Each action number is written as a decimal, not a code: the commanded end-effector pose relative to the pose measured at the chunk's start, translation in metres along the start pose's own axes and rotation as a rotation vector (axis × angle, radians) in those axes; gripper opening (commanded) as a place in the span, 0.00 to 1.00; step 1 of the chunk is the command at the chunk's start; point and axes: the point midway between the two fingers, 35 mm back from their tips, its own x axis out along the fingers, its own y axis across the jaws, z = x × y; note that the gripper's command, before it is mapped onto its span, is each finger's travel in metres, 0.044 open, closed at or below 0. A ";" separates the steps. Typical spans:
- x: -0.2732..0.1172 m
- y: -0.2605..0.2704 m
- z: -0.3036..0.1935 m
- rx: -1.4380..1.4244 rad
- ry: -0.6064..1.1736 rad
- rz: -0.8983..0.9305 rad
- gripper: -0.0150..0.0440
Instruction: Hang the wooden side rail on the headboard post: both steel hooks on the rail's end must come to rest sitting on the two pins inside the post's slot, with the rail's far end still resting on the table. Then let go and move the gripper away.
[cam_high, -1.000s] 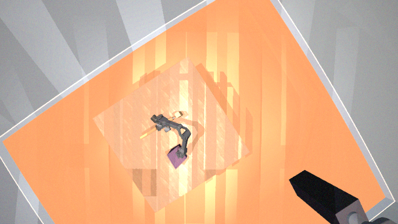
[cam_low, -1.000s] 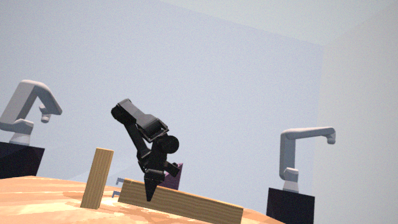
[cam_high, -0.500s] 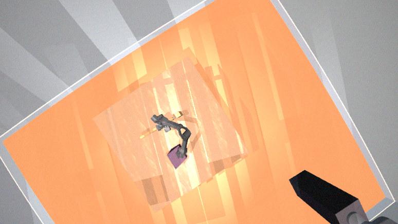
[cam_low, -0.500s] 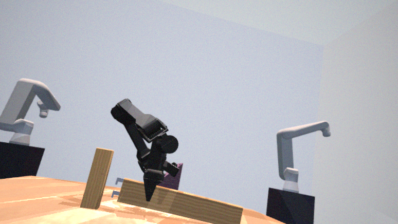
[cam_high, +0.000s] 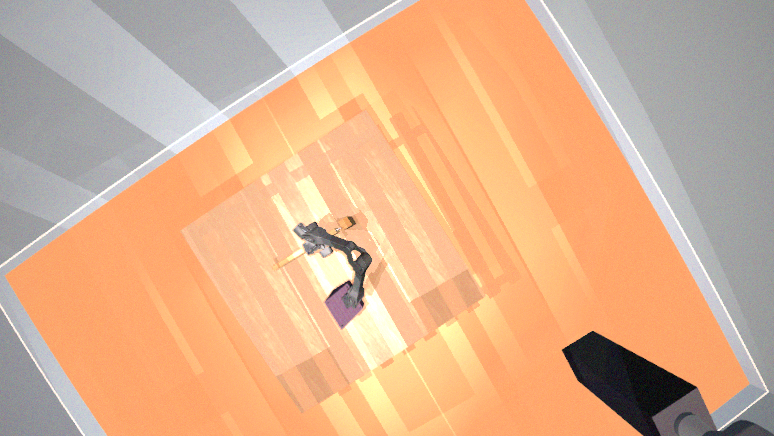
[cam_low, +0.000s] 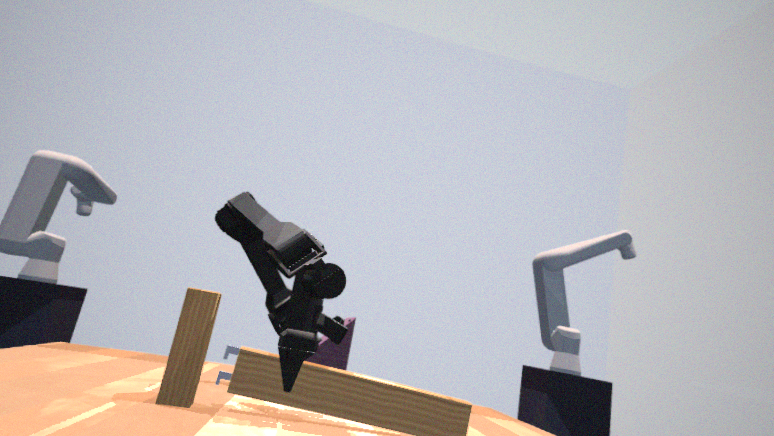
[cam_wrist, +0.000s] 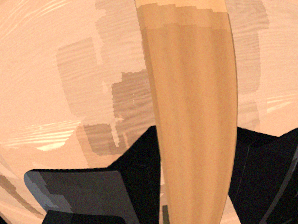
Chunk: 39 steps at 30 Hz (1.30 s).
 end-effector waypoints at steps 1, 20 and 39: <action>-0.007 -0.003 -0.002 0.003 -0.002 -0.019 0.25; -0.007 -0.004 -0.004 0.003 -0.002 -0.019 0.25; -0.007 -0.003 -0.006 0.003 -0.002 -0.019 0.25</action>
